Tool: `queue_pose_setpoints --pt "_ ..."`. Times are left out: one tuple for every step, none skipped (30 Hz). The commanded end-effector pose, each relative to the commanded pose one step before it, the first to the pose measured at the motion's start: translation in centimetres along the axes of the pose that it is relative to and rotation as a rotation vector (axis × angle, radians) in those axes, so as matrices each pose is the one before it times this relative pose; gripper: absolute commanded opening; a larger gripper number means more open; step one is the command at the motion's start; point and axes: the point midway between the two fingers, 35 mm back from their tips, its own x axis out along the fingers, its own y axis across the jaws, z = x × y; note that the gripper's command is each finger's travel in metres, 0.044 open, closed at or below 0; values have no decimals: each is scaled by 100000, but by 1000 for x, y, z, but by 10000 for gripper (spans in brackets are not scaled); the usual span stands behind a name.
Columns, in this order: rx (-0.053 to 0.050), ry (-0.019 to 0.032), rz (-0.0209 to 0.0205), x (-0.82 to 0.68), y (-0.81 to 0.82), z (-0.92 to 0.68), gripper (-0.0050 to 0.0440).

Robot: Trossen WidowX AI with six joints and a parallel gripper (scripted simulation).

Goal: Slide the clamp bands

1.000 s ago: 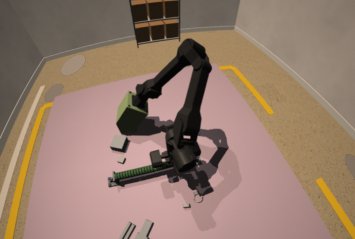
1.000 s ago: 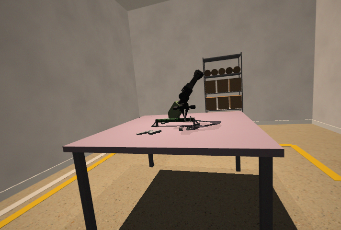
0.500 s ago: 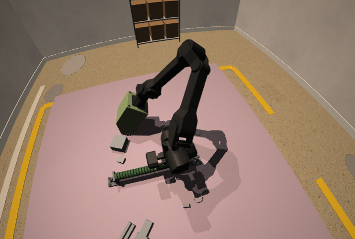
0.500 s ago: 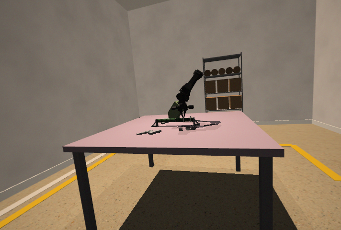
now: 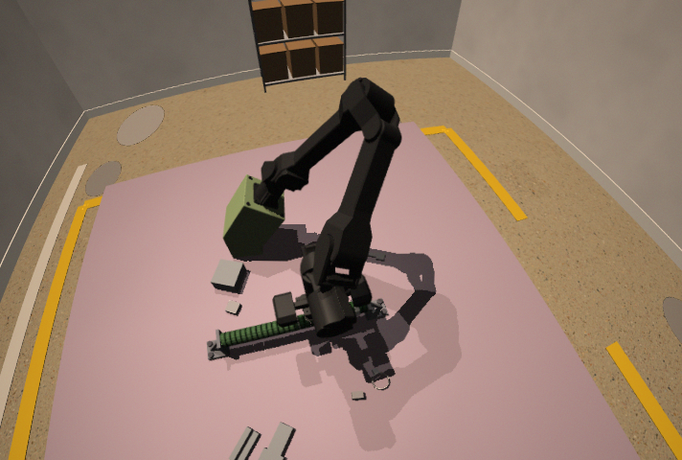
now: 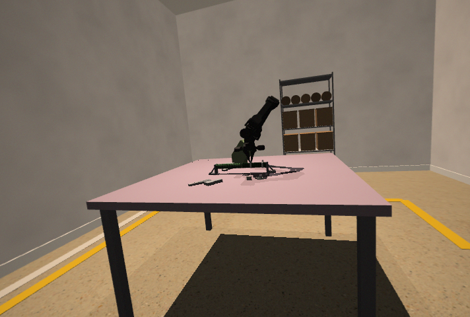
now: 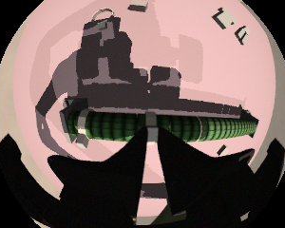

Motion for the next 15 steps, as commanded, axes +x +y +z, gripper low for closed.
queue_pose_setpoints --pt "22 164 204 89 -529 -32 0" --pt "0 0 0 0 0 0 0" --pt "0 0 -1 0 -117 0 0" --pt "0 0 -1 0 -115 0 0" --pt "0 0 0 0 -126 -1 0" --pt "0 0 0 0 -120 -1 0" --pt "0 0 0 0 -113 -1 0" --pt "0 0 0 0 -108 -1 0" --pt "0 0 0 -1 -125 -1 0" --pt "0 0 0 -1 -127 -1 0" --pt "0 0 0 -1 -125 -1 0" --pt "0 0 0 0 -123 -1 0" --pt "0 0 0 0 -122 -1 0" --pt "0 0 0 0 -122 -1 0" --pt "0 0 0 0 -123 -1 0"
